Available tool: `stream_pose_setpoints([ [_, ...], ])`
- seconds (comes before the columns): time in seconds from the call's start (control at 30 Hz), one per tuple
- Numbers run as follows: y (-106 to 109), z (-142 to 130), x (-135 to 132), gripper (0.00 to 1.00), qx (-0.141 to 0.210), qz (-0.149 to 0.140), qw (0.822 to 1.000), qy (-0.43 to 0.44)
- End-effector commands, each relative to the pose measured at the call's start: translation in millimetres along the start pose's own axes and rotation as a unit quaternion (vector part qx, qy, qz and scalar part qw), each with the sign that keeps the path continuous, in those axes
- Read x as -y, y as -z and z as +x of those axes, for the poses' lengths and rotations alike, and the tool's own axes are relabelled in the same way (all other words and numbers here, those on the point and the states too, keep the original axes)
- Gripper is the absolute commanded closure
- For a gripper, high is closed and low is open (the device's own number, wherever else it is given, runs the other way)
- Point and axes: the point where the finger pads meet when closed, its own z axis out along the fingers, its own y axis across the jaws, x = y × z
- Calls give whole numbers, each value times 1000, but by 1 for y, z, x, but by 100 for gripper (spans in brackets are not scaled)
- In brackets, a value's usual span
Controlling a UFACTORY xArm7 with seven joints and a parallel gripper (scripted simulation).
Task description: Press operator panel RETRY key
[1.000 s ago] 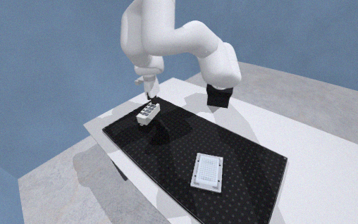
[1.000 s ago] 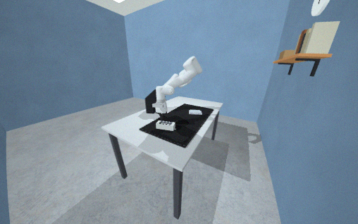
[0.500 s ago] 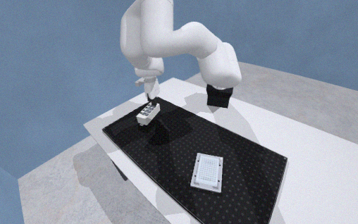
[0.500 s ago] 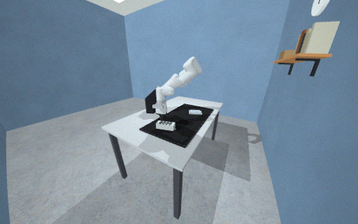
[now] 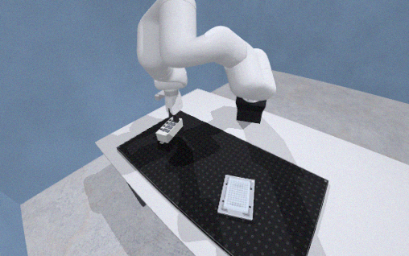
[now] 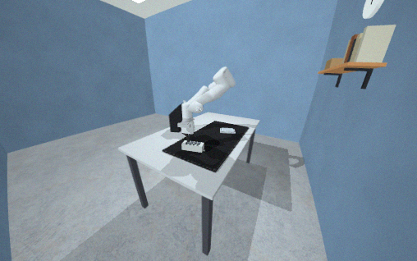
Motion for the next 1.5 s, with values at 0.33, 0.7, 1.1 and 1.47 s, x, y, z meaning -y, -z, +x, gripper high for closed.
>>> stream_pose_setpoints([
  [0.33, -3, 1, 0, 100, -2, 0, 1000, 0],
  [0.7, -3, 1, 0, 100, -2, 0, 1000, 0],
  [1.1, 11, 1, 0, 100, -2, 0, 1000, 0],
  [1.47, 28, 1, 0, 100, -2, 0, 1000, 0],
])
